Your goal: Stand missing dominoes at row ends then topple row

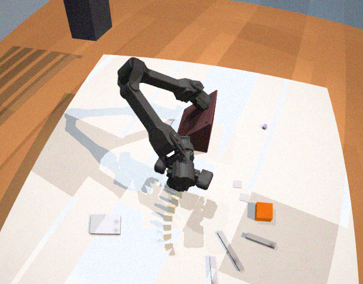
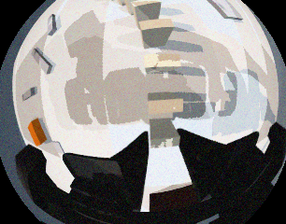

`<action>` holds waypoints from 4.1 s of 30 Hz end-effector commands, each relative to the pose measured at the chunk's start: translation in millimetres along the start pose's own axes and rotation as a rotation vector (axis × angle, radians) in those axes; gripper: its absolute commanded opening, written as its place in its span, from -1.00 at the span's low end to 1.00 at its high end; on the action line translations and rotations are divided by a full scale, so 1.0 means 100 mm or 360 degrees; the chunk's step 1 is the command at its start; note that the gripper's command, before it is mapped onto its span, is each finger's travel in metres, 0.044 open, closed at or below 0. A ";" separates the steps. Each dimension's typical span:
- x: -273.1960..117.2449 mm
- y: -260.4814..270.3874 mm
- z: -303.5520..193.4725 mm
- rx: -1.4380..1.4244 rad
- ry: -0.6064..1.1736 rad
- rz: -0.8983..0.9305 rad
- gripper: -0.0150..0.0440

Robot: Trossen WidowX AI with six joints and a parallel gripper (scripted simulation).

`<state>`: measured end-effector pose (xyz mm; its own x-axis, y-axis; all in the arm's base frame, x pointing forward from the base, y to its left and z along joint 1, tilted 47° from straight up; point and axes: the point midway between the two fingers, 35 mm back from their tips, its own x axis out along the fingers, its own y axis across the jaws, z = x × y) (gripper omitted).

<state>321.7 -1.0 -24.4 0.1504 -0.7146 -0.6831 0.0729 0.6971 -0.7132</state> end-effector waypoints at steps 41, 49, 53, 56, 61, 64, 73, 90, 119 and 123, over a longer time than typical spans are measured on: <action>-0.50 -0.93 -0.61 0.1962 -0.0005 -0.0010 1.00; -0.45 -0.93 -0.61 0.1962 -0.0004 -0.0008 1.00; -0.17 -0.92 -0.59 0.1962 -0.0001 -0.0004 1.00; 0.05 -0.93 -0.60 0.1962 -0.0005 -0.0009 1.00; 0.16 -0.92 -0.59 0.1962 -0.0009 -0.0013 1.00; 0.19 -0.92 -0.59 0.1962 -0.0009 -0.0013 1.00; 0.30 -0.93 -0.59 0.1962 -0.0010 -0.0014 1.00; 0.30 -0.93 -0.59 0.1962 -0.0010 -0.0014 -0.13; -1.30 -1.01 -0.53 0.1887 0.0002 -0.0005 -0.13; -1.30 -1.27 -0.41 0.1465 0.0013 0.0011 -0.13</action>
<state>246.7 11.6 134.3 0.1457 -0.7132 -0.6857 0.8941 0.3916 -0.2173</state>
